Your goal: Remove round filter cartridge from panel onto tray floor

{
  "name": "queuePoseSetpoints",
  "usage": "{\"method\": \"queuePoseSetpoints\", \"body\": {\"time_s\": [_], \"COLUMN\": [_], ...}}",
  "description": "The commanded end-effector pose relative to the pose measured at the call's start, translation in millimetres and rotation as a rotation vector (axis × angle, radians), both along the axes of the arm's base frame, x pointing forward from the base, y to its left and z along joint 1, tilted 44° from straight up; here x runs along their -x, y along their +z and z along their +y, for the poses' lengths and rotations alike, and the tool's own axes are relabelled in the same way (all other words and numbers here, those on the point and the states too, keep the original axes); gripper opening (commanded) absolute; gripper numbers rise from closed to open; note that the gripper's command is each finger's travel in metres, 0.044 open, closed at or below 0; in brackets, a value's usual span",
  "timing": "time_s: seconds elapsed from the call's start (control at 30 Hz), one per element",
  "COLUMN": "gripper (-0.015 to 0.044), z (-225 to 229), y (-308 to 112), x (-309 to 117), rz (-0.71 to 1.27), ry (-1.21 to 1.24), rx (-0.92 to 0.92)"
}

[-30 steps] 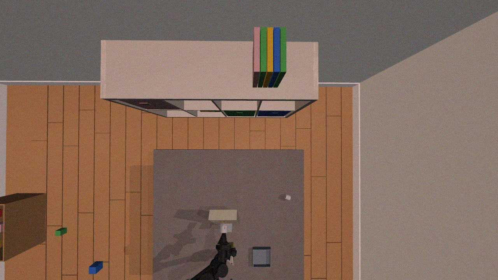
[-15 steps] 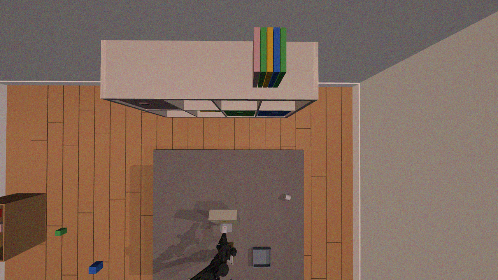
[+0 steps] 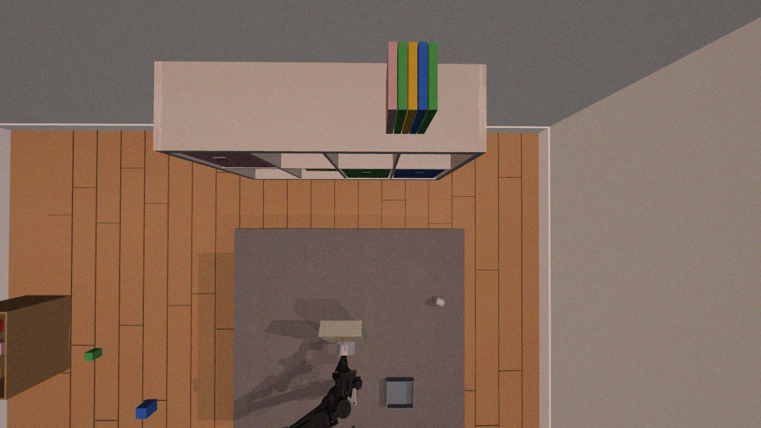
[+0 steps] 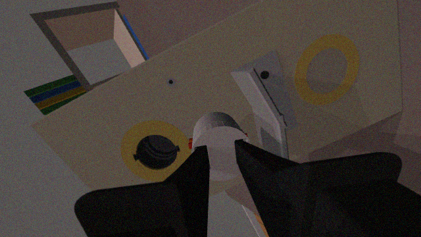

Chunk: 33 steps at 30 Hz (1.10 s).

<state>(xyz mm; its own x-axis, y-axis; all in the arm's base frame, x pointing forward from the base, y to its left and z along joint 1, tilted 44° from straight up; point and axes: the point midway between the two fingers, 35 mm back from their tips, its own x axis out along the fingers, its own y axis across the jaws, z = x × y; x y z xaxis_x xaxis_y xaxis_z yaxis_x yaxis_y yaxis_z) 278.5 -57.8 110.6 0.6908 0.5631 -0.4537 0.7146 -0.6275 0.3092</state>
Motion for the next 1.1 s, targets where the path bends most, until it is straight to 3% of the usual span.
{"method": "queuePoseSetpoints", "body": {"time_s": [0.0, 0.43, 0.67, 0.8, 1.07], "gripper": [0.0105, 0.0111, 0.0111, 0.0111, 0.0321], "z": [-1, 1, -32, -35, -77], "y": [1, -1, 42, 47, 91], "x": [-1, 1, -41, -46, -56], "rz": [-0.004, -0.012, -0.012, -0.012, -0.021], "ry": [0.0, 0.003, 0.003, 0.003, 0.003], "rx": [0.004, 0.006, 0.007, 0.007, 0.018]}}
